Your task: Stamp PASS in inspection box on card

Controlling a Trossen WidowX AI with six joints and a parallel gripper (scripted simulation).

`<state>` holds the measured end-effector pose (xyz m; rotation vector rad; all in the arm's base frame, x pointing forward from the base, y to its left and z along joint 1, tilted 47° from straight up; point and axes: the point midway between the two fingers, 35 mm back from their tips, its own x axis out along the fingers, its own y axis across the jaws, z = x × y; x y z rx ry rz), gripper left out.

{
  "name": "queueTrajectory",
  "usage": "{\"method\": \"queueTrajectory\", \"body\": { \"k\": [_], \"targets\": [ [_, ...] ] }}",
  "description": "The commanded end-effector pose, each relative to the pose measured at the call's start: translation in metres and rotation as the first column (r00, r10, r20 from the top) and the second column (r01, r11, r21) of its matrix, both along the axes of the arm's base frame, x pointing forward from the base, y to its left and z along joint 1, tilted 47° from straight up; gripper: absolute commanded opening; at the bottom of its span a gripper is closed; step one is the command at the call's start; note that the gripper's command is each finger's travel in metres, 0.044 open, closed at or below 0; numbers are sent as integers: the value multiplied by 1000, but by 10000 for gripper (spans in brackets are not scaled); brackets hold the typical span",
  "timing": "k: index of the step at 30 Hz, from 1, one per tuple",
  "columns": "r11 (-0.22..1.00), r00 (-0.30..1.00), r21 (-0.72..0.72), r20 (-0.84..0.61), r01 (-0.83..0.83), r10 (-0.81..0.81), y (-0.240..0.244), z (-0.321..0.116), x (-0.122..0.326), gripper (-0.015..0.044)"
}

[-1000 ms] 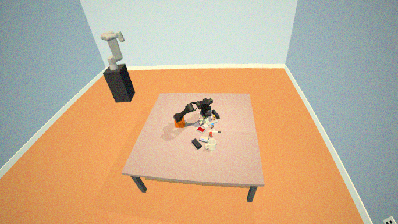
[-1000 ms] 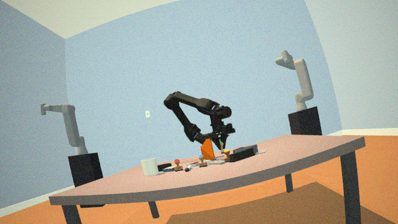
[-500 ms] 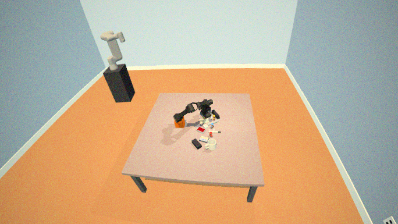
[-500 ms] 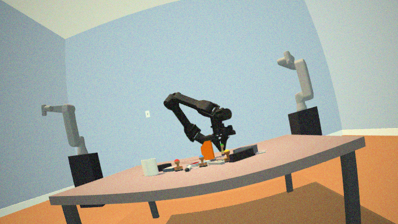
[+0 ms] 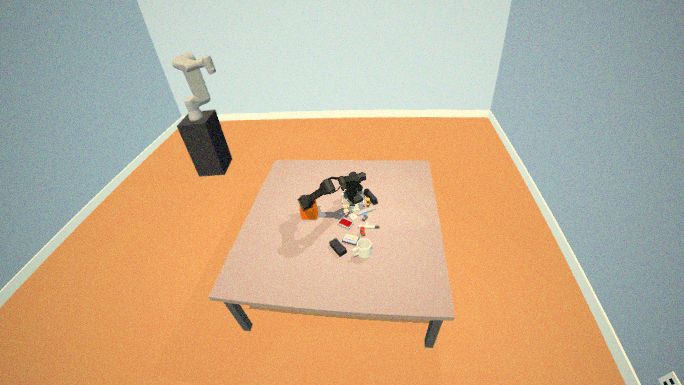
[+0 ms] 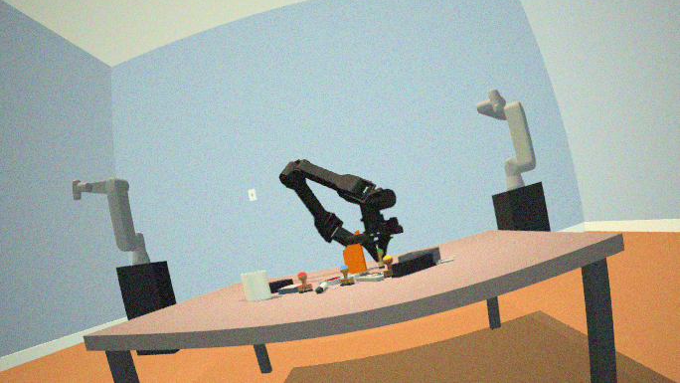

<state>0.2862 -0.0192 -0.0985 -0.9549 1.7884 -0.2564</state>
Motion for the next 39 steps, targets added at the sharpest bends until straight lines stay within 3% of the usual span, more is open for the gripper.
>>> {"method": "queueTrajectory", "body": {
  "k": [1,39],
  "targets": [
    [1000,1000,-3,-5,-4,4,-3,-2,-1,0],
    [1000,1000,-4,-6,-4,4,-14,-12,-5,0]
  ]
}}
